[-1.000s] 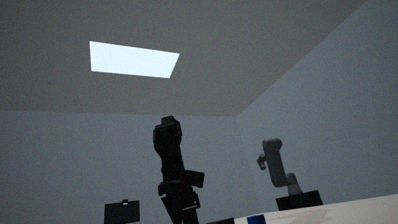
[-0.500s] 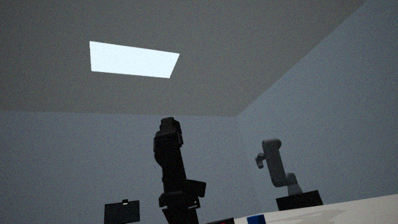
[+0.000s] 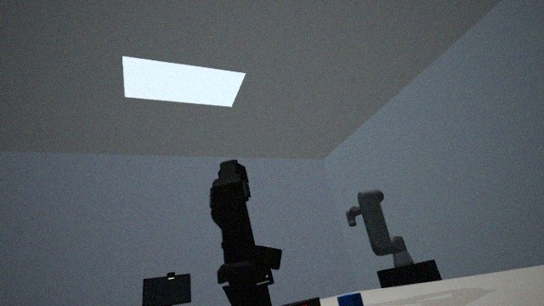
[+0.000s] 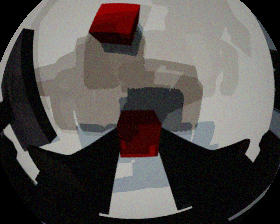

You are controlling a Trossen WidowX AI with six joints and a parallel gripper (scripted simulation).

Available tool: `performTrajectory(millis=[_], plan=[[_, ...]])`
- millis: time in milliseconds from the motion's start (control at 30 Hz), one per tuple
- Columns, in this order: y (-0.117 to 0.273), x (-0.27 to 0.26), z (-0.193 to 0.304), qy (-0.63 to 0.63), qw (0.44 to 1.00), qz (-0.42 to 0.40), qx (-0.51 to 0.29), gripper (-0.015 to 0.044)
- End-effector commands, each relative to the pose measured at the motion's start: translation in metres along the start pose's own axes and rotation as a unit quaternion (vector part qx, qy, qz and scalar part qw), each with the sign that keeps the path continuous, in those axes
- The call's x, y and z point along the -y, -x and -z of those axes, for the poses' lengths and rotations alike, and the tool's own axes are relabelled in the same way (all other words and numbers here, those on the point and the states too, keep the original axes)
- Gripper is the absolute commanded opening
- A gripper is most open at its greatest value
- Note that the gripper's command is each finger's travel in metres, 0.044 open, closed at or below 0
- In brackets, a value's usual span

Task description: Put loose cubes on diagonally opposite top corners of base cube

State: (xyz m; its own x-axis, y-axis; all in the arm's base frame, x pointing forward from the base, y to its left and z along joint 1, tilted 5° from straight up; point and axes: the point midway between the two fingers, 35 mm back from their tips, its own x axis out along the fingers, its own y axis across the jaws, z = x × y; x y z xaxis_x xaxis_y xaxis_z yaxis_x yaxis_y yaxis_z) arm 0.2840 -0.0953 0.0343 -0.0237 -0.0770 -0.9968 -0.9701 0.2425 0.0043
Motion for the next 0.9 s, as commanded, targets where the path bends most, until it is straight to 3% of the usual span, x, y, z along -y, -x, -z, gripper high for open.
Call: performTrajectory(millis=[0, 867], plan=[[0.010, 0.004, 0.001, 0.000, 1.000, 0.005, -0.003, 0.0105], [0.092, 0.003, 0.000, 0.000, 1.000, 0.005, -0.002, 0.0105]])
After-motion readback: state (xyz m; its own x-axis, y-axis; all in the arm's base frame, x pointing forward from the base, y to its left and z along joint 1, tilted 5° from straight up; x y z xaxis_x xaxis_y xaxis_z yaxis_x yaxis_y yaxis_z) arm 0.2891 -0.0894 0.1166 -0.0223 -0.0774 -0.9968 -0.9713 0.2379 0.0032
